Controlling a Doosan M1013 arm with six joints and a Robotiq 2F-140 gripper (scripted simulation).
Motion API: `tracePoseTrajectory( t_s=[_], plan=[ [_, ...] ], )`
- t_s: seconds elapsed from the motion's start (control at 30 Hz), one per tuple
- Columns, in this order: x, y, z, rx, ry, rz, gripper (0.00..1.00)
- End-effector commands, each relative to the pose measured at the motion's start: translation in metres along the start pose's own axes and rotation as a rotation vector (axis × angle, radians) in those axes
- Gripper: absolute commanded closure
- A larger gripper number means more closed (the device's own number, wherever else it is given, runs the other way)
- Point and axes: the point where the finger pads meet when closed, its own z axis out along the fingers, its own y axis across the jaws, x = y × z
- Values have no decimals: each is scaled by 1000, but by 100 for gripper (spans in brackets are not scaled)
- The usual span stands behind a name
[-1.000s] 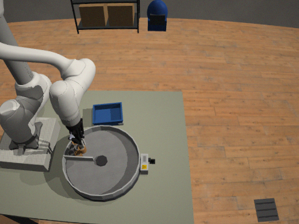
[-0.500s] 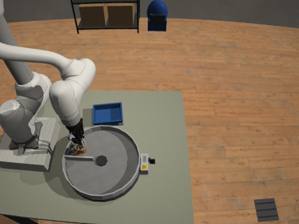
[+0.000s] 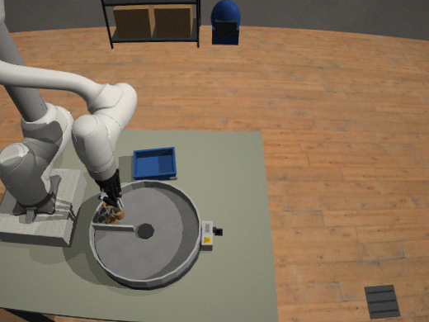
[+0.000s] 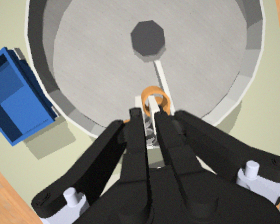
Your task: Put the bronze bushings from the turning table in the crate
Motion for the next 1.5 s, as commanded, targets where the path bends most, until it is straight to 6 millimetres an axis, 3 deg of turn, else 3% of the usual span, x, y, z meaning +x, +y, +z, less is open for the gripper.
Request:
tracePoseTrajectory(
  t_s=[0.0, 0.17, 0.37, 0.43, 0.93, 1.0, 1.13, 1.27, 1.47],
  plan=[
    [1, -8, 0, 0, 0, 0, 100],
    [2, -34, 0, 0, 0, 0, 100],
    [6, -85, 0, 0, 0, 0, 100],
    [6, -85, 0, 0, 0, 0, 100],
    [18, -238, 0, 0, 0, 0, 100],
    [18, -238, 0, 0, 0, 0, 100],
    [21, -278, 0, 0, 0, 0, 100],
    [23, -305, 0, 0, 0, 0, 100],
    [24, -320, 0, 0, 0, 0, 100]
  ],
)
